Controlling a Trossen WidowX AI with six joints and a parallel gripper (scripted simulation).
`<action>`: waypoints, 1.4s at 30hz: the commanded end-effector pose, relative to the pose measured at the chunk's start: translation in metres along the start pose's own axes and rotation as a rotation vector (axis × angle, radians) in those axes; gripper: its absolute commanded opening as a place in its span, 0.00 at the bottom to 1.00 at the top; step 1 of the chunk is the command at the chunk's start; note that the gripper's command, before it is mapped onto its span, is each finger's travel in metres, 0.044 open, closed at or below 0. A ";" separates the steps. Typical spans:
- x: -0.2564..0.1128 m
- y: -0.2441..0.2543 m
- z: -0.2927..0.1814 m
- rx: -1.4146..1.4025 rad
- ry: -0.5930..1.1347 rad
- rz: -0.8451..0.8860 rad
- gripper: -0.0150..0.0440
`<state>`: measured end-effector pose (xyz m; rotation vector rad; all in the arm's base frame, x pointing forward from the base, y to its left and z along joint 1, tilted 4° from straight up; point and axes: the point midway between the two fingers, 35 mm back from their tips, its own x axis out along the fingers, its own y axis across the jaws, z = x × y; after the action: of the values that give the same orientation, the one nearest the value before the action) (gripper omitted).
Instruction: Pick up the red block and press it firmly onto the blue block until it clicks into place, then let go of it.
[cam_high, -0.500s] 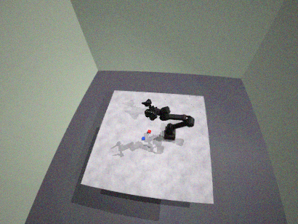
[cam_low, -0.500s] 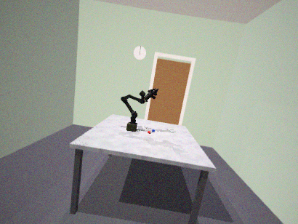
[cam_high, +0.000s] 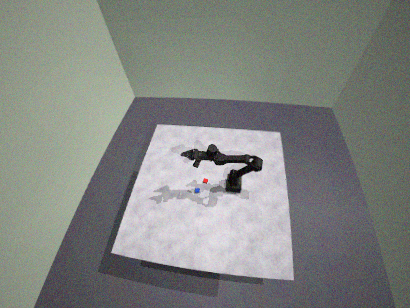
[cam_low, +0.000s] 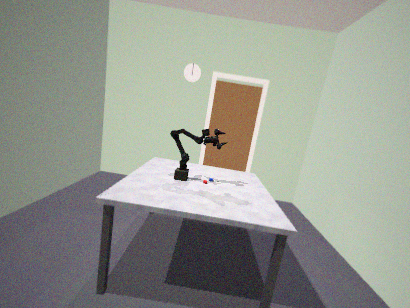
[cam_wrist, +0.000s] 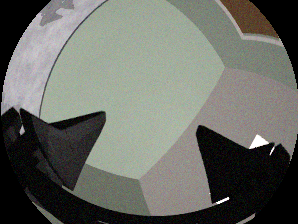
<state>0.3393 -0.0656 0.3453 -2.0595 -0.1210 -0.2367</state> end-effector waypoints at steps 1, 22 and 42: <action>0.008 0.063 0.022 0.421 -0.037 0.271 1.00; -0.158 0.254 0.129 1.626 1.166 1.615 1.00; -0.188 0.288 0.146 1.612 1.400 1.686 1.00</action>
<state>0.2268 -0.0720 -0.0056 0.2990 1.5816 -0.2469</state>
